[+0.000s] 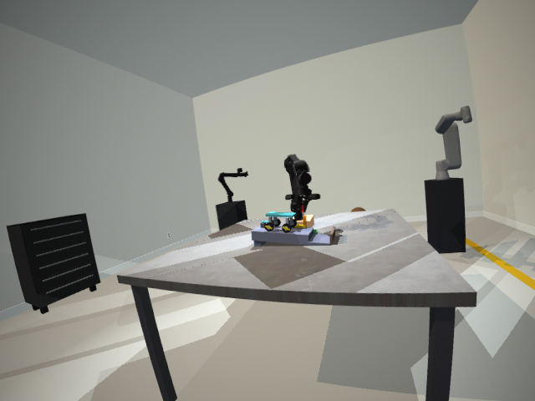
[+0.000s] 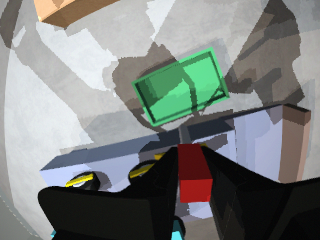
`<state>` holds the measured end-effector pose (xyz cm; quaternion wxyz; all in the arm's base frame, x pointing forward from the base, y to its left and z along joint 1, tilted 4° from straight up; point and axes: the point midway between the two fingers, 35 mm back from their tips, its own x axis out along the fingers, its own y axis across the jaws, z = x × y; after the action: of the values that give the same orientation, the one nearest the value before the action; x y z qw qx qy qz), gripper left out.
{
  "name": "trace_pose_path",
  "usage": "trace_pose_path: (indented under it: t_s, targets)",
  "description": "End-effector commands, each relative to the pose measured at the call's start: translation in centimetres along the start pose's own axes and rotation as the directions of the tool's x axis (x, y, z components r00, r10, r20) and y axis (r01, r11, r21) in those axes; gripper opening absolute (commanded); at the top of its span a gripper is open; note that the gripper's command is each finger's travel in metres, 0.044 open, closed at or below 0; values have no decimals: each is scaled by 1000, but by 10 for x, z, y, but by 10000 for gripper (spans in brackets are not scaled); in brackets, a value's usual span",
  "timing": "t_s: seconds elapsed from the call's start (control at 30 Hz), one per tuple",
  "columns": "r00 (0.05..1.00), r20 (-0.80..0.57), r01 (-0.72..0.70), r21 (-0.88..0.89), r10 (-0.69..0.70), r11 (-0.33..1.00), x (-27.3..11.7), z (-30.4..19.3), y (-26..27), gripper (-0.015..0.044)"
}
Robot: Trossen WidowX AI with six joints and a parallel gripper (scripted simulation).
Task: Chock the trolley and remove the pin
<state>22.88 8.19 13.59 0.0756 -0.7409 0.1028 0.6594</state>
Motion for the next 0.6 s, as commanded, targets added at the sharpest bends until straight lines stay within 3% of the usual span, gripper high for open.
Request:
trace_pose_path:
  t_s: [0.0,0.27,0.57]
  targets:
    - [1000,9,21,-105,-20,994,0,-1,0,0]
    - [998,30,64,-330,-58,942,-1,-2,1,0]
    - [998,32,68,-349,-61,935,2,2,2,0]
